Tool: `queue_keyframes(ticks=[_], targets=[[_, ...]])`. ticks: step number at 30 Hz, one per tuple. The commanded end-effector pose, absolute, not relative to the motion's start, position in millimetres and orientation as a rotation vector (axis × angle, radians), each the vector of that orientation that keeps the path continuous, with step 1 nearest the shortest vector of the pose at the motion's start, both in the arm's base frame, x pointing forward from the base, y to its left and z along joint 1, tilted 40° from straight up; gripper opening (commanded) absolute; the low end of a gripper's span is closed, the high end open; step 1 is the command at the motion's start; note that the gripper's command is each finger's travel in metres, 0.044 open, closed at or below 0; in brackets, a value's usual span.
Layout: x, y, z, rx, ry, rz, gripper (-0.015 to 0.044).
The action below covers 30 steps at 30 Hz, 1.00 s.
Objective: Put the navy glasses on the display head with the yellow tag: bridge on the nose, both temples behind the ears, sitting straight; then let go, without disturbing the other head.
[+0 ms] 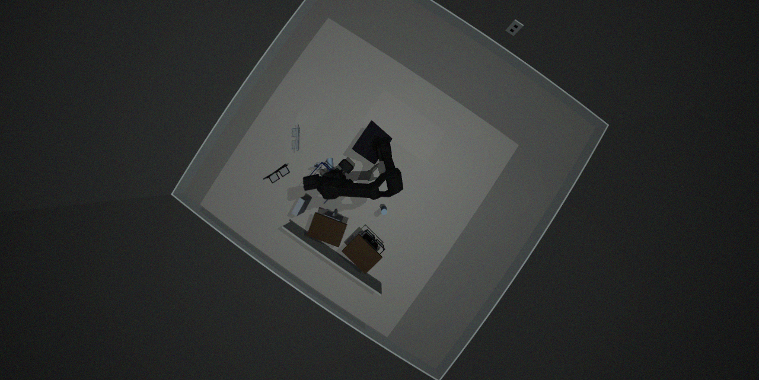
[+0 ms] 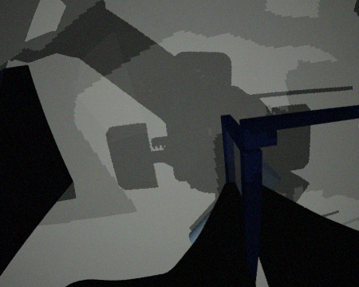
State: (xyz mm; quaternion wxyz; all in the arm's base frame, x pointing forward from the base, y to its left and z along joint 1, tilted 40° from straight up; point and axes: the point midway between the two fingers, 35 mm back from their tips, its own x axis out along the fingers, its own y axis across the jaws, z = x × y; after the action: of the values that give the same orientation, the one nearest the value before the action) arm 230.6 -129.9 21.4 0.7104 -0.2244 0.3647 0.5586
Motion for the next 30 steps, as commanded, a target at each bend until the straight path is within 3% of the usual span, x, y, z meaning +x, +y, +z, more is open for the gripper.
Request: queue_keyframes(ticks=[1, 11, 30], targets=[[234.5, -114.7, 39.9, -0.607, 0.732, 1.288, 0.0000], [236.5, -79.7, 71.2, -0.818, 0.562, 1.396, 0.0000], [238.1, -67.6, 49.7, -0.841, 0.536, 1.324, 0.0000]])
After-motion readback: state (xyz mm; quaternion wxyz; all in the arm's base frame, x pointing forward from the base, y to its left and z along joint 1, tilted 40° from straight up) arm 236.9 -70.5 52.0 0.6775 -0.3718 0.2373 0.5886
